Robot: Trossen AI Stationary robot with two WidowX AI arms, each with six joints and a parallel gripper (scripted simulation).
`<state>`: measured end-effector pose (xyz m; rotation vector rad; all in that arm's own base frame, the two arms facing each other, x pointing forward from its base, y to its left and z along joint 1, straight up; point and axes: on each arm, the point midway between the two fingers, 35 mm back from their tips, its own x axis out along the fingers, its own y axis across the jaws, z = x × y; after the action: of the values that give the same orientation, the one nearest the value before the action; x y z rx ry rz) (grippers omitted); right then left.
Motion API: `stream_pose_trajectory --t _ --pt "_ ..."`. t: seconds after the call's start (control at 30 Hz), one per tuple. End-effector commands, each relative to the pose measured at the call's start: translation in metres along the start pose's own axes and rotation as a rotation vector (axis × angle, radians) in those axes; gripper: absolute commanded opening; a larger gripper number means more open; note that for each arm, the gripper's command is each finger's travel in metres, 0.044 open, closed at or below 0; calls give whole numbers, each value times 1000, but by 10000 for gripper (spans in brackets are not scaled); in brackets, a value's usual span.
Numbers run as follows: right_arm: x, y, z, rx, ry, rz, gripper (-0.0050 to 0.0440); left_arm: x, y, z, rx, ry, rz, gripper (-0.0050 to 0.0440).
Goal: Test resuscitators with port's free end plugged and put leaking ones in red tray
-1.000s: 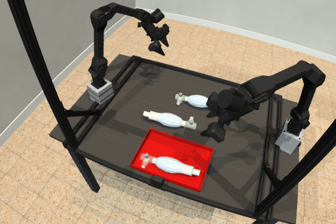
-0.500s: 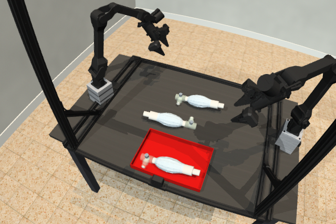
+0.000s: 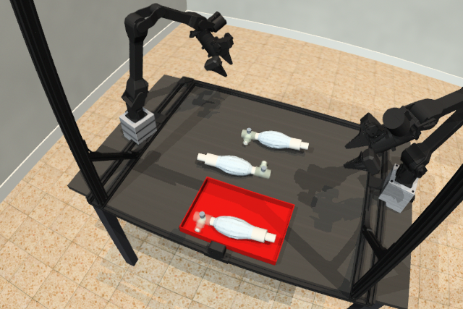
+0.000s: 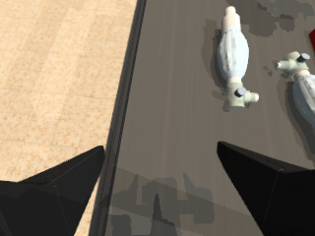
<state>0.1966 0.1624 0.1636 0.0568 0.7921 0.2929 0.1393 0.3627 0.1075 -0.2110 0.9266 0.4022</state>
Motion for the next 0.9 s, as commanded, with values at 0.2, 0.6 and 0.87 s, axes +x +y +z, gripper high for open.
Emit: stream_pose_trajectory --t 0.2,0.6,0.87 --pt "22 96 46 -16 115 -31 440 0 0 0 1 0 1 440" --pt "53 162 45 -42 182 -67 440 0 0 0 -1 1 1 440" --pt "95 237 15 -75 233 -118 440 0 0 0 -1 1 1 440"
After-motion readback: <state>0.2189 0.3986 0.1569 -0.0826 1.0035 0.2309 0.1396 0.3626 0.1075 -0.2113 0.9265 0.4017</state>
